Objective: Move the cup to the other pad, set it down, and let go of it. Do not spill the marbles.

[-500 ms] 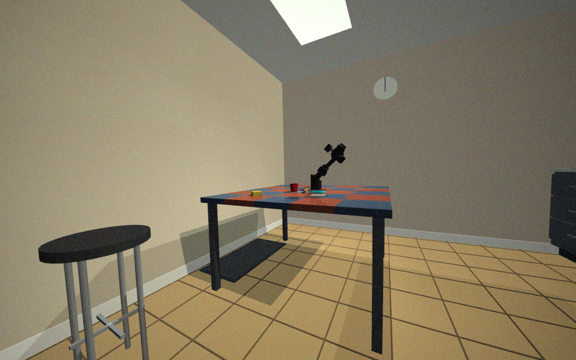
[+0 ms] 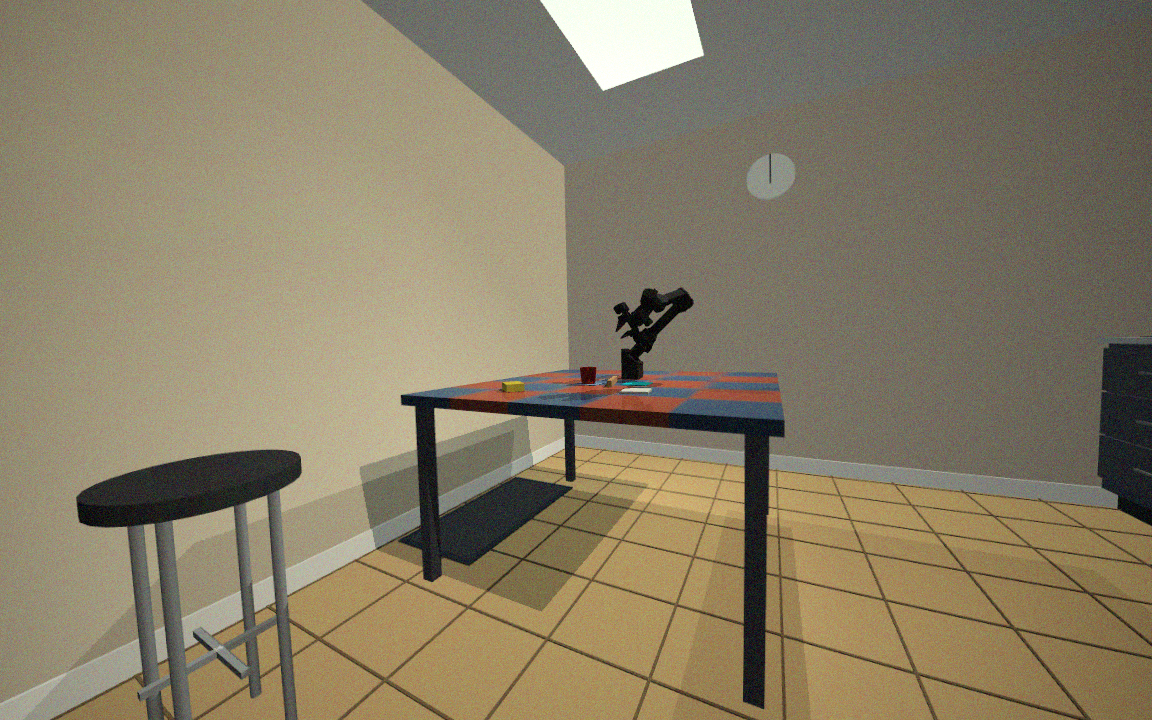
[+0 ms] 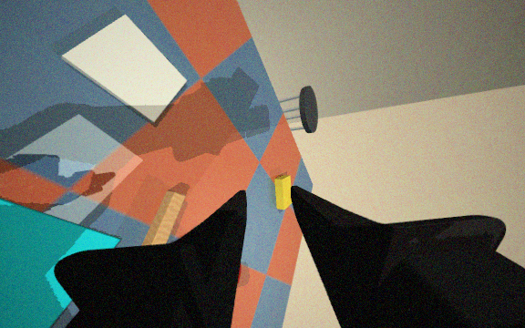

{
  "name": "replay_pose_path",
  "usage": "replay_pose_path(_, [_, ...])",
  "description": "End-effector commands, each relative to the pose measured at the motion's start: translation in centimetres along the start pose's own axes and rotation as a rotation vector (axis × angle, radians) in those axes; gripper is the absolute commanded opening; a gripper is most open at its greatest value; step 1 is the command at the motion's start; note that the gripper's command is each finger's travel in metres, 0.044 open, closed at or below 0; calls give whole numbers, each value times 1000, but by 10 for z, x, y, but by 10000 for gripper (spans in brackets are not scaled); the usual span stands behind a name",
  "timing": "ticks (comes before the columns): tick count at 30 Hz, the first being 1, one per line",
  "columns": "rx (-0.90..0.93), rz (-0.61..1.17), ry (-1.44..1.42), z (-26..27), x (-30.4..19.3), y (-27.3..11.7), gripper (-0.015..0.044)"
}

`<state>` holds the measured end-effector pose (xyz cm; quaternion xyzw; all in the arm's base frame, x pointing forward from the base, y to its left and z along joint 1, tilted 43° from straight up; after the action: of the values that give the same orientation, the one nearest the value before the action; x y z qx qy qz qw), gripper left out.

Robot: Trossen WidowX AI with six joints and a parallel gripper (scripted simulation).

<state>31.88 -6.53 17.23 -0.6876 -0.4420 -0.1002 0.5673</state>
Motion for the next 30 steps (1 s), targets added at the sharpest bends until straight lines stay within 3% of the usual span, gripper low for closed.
replay_pose_path(1, [170,143,-71,-9,-40,28,148])
replay_pose_path(8, [575,243,-127,-7,-122,64,148])
replay_pose_path(15, [931,106,-84,5,-188,81,148])
replay_pose_path(30, [959,83,-74,12,-195,91,148])
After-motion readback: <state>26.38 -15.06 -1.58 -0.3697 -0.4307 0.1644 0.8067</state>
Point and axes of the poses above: the point midway between the two fingers, 35 mm back from their tips, its own y axis out along the fingers, its own z axis across the jaws, x = y × z, the point moved 6 cm from there along -y, back along the fingers, and after that the axes turned 3 degrees about -y, right-handed, at the moved point
